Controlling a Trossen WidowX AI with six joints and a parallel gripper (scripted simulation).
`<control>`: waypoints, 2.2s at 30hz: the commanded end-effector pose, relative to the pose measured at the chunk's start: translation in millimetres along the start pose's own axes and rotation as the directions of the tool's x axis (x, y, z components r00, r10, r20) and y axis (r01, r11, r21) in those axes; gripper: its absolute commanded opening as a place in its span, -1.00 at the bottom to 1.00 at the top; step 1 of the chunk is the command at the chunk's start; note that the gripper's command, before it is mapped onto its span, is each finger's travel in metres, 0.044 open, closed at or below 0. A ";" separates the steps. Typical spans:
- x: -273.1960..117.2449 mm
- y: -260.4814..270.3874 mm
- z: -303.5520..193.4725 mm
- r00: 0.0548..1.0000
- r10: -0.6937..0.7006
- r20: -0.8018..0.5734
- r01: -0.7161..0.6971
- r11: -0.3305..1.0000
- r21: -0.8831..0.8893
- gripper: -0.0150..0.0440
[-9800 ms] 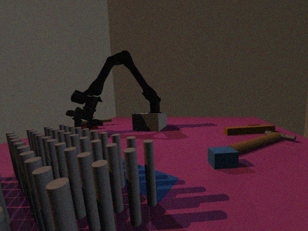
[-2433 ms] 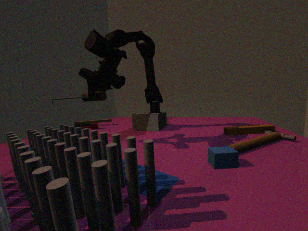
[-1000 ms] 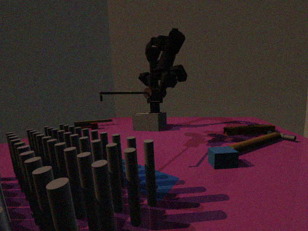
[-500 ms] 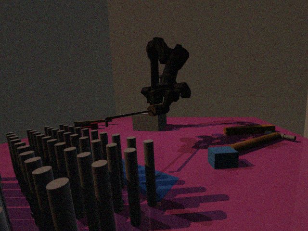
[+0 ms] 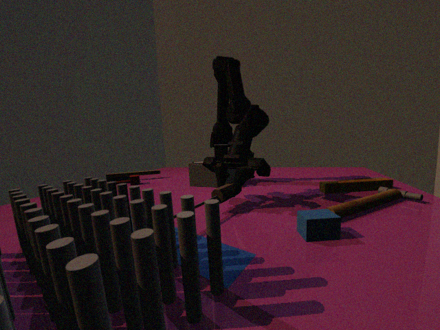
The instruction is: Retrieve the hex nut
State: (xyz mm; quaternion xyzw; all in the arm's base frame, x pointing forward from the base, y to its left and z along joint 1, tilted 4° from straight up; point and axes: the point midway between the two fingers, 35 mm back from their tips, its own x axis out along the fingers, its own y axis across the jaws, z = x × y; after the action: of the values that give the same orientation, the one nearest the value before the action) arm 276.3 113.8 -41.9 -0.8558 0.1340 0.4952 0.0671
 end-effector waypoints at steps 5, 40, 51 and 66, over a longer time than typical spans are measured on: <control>4.7 0.8 0.8 1.000 -0.006 -0.012 0.006 1.000 0.011 -0.49; 21.6 -0.9 -25.1 1.000 -0.007 -0.014 0.007 1.000 0.008 -0.49; 26.9 -1.0 -33.7 1.000 -0.007 -0.015 0.007 1.000 0.007 -0.49; 33.8 -1.0 -45.1 1.000 -0.007 -0.016 0.007 1.000 0.007 -0.49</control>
State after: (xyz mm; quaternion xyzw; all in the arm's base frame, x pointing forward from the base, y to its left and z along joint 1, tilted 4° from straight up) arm 323.8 97.3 -50.6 -0.8576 0.1367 0.4910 0.0693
